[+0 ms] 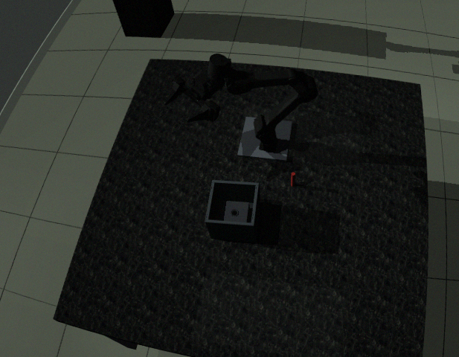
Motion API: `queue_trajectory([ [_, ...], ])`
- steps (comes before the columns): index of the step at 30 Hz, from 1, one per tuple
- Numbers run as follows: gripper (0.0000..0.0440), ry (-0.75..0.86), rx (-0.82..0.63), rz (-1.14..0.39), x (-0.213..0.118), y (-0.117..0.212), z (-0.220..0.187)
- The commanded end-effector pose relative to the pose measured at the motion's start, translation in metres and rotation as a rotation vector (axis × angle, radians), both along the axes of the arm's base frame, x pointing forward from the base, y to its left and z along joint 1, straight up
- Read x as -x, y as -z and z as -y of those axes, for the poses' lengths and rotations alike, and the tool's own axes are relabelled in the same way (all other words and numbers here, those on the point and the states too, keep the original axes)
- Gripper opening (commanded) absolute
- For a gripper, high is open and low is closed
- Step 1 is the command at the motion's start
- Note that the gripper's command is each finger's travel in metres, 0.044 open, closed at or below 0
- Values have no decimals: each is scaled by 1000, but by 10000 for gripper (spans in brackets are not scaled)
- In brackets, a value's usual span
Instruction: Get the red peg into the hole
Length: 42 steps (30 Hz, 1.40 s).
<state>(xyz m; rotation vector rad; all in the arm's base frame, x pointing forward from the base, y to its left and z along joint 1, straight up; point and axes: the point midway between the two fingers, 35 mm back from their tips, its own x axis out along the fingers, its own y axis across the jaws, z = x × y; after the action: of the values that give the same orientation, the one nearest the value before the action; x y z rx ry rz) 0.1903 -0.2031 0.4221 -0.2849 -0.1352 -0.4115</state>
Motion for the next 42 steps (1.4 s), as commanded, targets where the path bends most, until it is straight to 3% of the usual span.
queue_trajectory([
  [1,440,-60,-85,20,-13,-4,-9],
  [21,439,-416,-671,3,-82,-4,-89],
  [42,439,-558,-1275,-270,-114,36,-189],
])
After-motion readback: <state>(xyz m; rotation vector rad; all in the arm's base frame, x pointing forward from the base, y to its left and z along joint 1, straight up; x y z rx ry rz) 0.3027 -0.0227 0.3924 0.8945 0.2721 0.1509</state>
